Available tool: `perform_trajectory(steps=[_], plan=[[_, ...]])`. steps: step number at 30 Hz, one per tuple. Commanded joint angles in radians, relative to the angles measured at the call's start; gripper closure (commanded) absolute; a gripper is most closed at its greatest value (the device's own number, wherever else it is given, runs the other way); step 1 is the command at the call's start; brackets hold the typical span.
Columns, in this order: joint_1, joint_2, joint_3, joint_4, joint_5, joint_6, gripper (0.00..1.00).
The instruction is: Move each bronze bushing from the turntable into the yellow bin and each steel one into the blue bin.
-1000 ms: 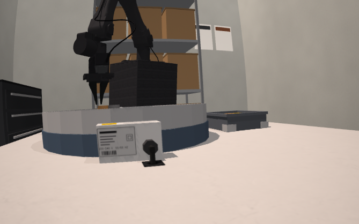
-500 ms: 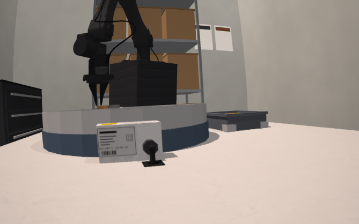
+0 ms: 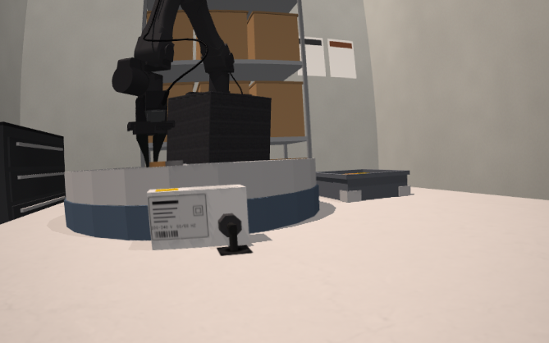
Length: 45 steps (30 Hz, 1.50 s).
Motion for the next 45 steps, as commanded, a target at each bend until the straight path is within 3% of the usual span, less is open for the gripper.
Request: perform_trajectory(steps=[1,33,34,45], plan=[[0.005,-0.003,0.017,0.001,-0.008,0.006,0.86],[0.005,-0.003,0.017,-0.002,-0.008,0.006,0.86],[0.005,-0.003,0.017,-0.002,-0.008,0.006,1.00],[0.003,-0.003,-0.004,-0.012,-0.011,0.005,1.00]])
